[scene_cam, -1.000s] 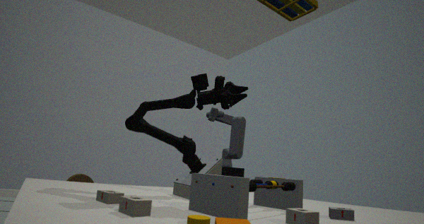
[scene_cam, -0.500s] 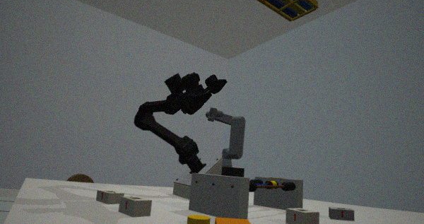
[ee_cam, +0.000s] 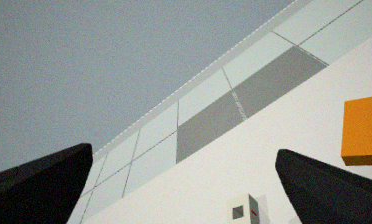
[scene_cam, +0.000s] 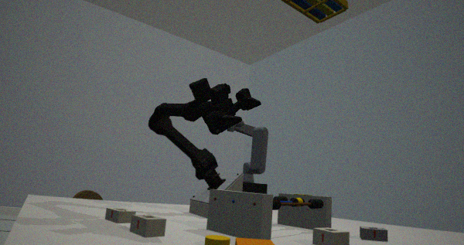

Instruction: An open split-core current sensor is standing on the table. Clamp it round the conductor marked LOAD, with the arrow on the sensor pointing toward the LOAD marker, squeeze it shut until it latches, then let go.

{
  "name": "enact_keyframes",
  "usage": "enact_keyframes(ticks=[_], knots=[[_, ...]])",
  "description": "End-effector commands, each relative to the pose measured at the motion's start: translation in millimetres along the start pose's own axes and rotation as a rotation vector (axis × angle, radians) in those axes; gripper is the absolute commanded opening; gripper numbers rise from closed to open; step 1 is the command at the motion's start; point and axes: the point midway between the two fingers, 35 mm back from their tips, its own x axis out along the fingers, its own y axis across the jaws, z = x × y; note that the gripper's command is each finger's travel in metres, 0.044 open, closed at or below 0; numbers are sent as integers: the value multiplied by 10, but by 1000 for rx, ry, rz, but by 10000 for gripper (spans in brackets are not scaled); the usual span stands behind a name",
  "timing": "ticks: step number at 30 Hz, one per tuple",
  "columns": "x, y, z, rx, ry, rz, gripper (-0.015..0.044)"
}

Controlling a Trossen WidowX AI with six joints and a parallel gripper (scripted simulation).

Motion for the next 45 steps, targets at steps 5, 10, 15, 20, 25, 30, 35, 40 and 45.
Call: enact_keyframes(ticks=[5, 10, 15, 20, 25, 30, 35, 40, 45], knots=[[425, 626, -1070, -131, 456, 6, 440], [423, 988, -1814, -323, 723, -26, 440], [253, 1235, -2483, -587, 931, -82, 440], [36, 1352, -2965, -861, 1053, -146, 440], [27, 1355, -2981, -872, 1056, -148, 440], [27, 1355, -2981, -872, 1056, -148, 440], [27, 1355, -2981, -872, 1056, -148, 440], [22, 1329, -2971, -870, 1061, -153, 440], [-190, 649, -2746, -812, 1183, -288, 440]])
